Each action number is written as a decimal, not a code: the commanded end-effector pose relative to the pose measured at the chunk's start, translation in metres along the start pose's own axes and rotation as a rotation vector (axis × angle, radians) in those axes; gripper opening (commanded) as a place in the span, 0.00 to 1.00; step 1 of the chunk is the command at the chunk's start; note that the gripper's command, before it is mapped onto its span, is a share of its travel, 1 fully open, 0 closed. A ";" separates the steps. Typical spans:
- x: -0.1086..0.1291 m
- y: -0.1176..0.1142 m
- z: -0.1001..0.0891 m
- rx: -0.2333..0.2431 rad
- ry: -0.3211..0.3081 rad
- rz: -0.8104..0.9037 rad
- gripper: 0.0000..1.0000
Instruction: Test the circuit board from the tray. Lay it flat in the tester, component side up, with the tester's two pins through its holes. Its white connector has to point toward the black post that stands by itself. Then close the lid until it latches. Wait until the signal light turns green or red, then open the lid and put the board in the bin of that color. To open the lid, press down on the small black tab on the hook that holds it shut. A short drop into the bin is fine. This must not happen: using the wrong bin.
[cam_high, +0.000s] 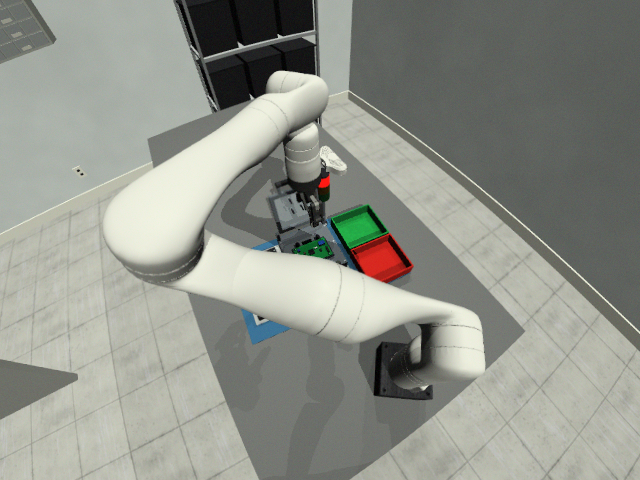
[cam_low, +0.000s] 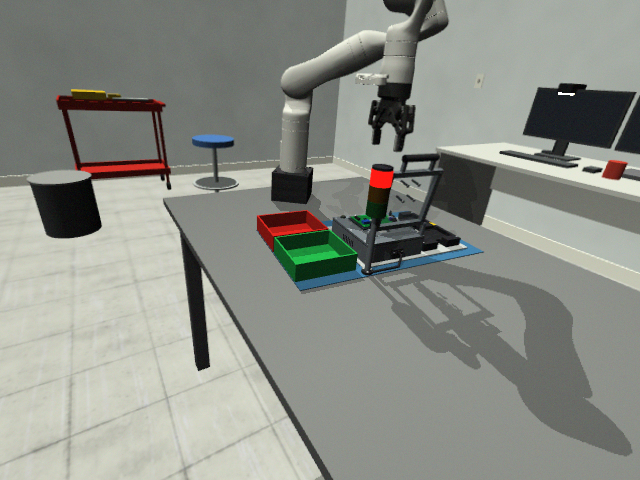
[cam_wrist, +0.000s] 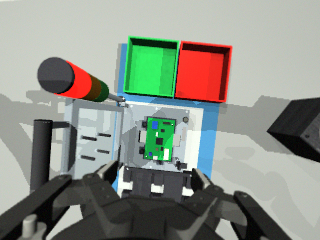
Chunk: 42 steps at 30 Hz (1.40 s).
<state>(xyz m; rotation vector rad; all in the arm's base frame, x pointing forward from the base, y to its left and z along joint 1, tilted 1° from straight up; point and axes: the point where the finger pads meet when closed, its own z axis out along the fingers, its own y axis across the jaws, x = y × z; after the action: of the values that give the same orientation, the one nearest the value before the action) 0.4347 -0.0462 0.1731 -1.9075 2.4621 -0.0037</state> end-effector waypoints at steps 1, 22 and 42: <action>0.002 0.003 0.019 -0.010 0.006 0.005 1.00; 0.002 0.004 0.123 -0.010 0.006 0.005 1.00; 0.002 0.004 0.136 -0.010 0.006 0.005 1.00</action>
<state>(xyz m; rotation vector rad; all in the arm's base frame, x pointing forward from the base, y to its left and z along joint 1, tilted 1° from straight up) 0.4333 -0.0453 0.0362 -1.9087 2.4765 0.0035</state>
